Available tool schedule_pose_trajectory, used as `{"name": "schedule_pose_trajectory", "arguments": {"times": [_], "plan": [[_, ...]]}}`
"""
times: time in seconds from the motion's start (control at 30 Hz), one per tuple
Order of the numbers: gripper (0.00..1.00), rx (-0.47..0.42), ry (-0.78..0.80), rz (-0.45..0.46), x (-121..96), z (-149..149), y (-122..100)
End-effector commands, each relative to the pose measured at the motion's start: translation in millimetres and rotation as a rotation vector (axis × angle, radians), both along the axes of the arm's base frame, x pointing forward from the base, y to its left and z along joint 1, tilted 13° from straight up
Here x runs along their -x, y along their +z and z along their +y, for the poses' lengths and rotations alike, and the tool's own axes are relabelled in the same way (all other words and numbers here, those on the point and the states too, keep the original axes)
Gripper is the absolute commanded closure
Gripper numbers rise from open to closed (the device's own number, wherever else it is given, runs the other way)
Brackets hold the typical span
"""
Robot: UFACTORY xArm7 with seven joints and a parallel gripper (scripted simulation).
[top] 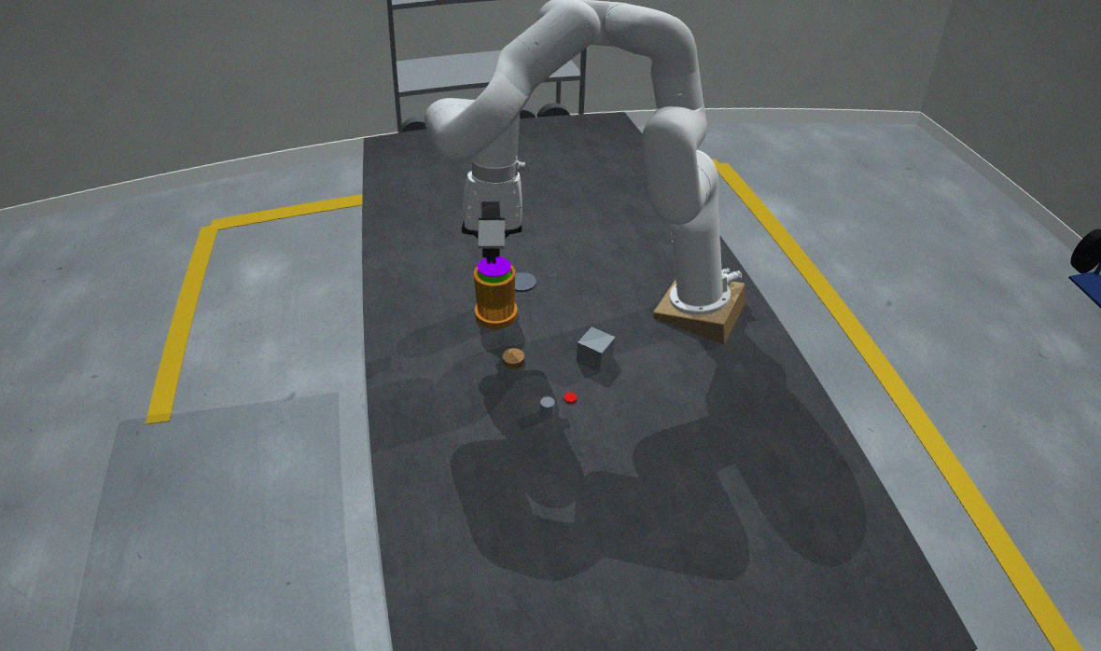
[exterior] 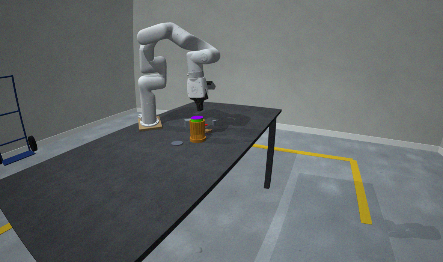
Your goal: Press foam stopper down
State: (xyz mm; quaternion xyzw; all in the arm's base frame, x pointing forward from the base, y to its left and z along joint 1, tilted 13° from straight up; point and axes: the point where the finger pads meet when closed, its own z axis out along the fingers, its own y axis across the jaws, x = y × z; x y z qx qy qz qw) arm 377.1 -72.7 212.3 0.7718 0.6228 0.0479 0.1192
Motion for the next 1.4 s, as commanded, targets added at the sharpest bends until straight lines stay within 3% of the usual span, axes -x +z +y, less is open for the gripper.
{"name": "schedule_pose_trajectory", "arguments": {"times": [0.0, 0.07, 0.47, 0.53, 1.37], "plan": [[1.00, 0.003, 0.001, 0.001, -0.4, -0.2, 1.0], [1.00, 0.027, 0.024, 0.035, 3.8, -7.5, 0.1], [1.00, 0.027, 0.024, 0.035, 3.8, -7.5, 0.1], [1.00, 0.055, 0.052, 0.077, 8.8, -16.3, -0.6], [1.00, 0.064, 0.060, 0.090, 10.3, -19.1, -0.7]]}}
